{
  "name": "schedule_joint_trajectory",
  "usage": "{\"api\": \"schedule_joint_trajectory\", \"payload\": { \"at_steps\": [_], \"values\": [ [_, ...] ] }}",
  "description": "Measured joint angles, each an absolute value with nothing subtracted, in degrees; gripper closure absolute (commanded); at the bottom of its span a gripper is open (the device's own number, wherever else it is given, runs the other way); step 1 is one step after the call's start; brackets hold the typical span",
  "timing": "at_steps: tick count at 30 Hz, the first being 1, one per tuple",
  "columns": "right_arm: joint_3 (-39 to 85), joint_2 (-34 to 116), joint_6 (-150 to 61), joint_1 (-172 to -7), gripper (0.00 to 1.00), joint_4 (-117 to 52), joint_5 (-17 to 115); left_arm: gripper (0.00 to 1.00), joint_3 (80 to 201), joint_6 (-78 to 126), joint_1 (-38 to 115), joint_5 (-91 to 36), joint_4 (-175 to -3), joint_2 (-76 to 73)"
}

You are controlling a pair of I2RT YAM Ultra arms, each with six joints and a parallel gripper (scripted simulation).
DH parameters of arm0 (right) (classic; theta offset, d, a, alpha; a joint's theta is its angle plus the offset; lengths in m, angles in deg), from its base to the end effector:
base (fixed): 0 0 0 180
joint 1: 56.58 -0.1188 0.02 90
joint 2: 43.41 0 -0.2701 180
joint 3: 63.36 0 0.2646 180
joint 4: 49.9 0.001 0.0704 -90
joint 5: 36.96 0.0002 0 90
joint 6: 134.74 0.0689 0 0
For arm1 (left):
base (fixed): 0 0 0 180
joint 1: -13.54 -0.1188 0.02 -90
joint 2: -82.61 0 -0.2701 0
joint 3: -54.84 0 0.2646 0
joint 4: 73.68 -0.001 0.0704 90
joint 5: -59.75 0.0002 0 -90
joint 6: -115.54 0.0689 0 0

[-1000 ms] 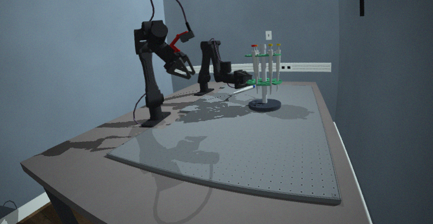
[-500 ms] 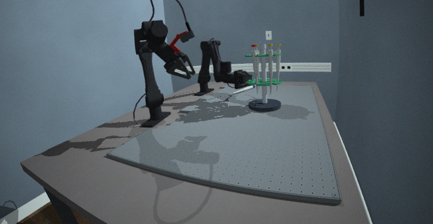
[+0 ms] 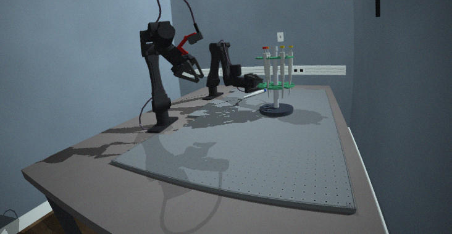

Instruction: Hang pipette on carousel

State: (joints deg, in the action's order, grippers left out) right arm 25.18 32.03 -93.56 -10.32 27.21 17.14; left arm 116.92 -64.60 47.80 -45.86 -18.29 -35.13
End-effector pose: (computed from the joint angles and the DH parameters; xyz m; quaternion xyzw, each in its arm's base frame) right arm 0.2131 -0.1628 0.3267 -0.0900 0.9252 0.0449 0.3660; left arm 0.3678 -0.2269 0.1385 -0.4136 0.5755 -0.5733 0.4111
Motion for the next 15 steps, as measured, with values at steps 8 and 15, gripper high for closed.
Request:
{"api": "schedule_joint_trajectory", "payload": {
  "at_steps": [8,15],
  "values": [
    [25.2,32.0,-93.6,-10.3,0.00,27.2,17.1,0.51,112.0,-64.6,48.4,-46.4,-17.6,-33.3],
    [25.2,32.0,-93.6,-10.3,0.00,27.2,17.1,0.51,108.7,-64.6,49.2,-47.1,-15.9,-31.1]
  ]
}}
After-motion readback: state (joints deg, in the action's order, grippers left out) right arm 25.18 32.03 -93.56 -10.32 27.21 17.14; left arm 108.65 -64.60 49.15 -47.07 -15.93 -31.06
